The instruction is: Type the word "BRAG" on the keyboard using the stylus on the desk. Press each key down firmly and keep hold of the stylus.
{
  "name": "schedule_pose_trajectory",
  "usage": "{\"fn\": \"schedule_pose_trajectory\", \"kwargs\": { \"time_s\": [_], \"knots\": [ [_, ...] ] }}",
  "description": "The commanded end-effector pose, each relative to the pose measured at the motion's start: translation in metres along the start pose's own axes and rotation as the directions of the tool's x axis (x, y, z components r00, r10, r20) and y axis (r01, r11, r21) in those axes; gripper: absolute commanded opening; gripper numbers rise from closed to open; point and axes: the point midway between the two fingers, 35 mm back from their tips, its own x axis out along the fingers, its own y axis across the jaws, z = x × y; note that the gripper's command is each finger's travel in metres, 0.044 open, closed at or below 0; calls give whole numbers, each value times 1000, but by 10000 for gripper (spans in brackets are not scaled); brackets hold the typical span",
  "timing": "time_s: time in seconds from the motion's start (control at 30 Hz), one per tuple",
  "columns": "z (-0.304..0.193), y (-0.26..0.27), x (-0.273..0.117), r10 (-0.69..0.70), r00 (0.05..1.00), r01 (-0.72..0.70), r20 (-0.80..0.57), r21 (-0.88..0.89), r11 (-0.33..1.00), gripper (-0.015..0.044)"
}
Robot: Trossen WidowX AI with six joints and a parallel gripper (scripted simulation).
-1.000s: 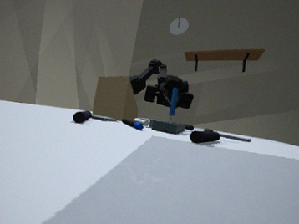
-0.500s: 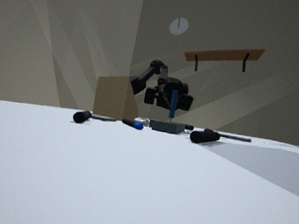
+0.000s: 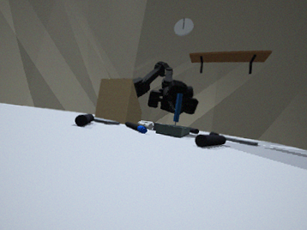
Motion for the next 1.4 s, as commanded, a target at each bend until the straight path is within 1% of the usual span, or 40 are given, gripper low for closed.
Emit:
{"fn": "schedule_pose_trajectory", "kwargs": {
  "time_s": [0.0, 0.33, 0.53, 0.7, 0.77, 0.83, 1.37],
  "knots": [
    [2, 0, -1, 0, 1000, 0, 1, 5, 1000, 81],
    [30, 0, -17, 0, 1000, 0, 3, 5, 1000, 81],
    [31, 0, -17, 0, 1000, 0, 7, 11, 1000, 85],
    [31, 0, -17, 0, 1000, 0, 7, 11, 1000, 51],
    [30, 2, -18, 0, 1000, 0, 6, 11, 1000, 0],
    [28, 7, -21, 0, 1000, 0, 6, 11, 1000, 0],
    [2, 61, -76, 6, 1000, -6, 2, 8, 1000, 0]
  ]
}}
